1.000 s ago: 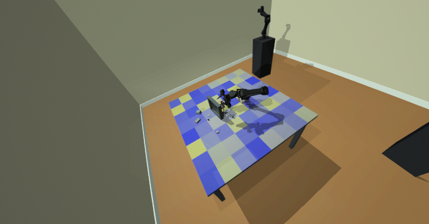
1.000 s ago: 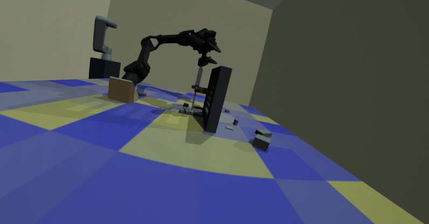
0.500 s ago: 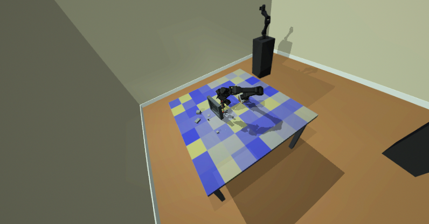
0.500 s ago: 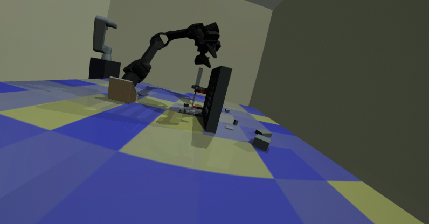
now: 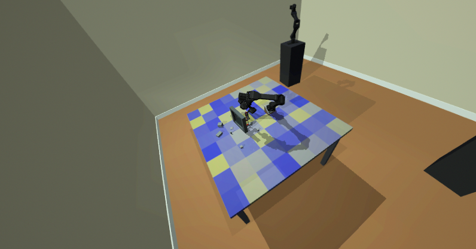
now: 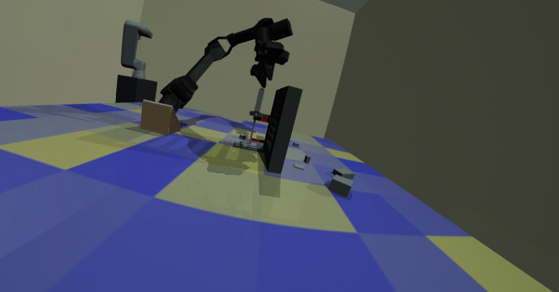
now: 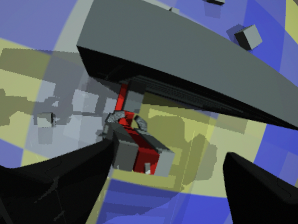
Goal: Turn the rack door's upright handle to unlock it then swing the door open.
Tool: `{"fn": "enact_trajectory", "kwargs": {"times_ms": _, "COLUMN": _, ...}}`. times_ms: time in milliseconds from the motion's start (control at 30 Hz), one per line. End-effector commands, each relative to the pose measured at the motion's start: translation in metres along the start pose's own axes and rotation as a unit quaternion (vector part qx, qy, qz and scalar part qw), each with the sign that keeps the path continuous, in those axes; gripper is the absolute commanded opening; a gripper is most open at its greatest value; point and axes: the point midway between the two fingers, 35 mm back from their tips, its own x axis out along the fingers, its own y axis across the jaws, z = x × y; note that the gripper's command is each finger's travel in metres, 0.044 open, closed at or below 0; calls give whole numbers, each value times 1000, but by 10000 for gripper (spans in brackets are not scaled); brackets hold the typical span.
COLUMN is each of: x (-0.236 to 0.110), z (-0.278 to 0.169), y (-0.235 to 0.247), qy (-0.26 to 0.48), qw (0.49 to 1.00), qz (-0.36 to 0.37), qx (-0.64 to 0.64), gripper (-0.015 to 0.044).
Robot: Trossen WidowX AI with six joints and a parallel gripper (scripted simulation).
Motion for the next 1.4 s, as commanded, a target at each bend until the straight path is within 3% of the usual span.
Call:
{"fn": "enact_trajectory", "kwargs": {"times_ms": 0, "x": -3, "z": -5, "y": -2, "qy": 13, "qw": 998, "qz": 54, "qx": 18, "gripper": 296}}
{"fn": "enact_trajectory", "kwargs": {"times_ms": 167, "x": -7, "z": -9, "y": -2, "qy": 21, "qw": 994, "qz": 104, "qx": 39, "gripper": 296}}
{"fn": "enact_trajectory", "kwargs": {"times_ms": 1367, "x": 39, "z": -13, "y": 11, "qy": 88, "qw": 980, "qz": 155, "qx": 87, "gripper": 296}}
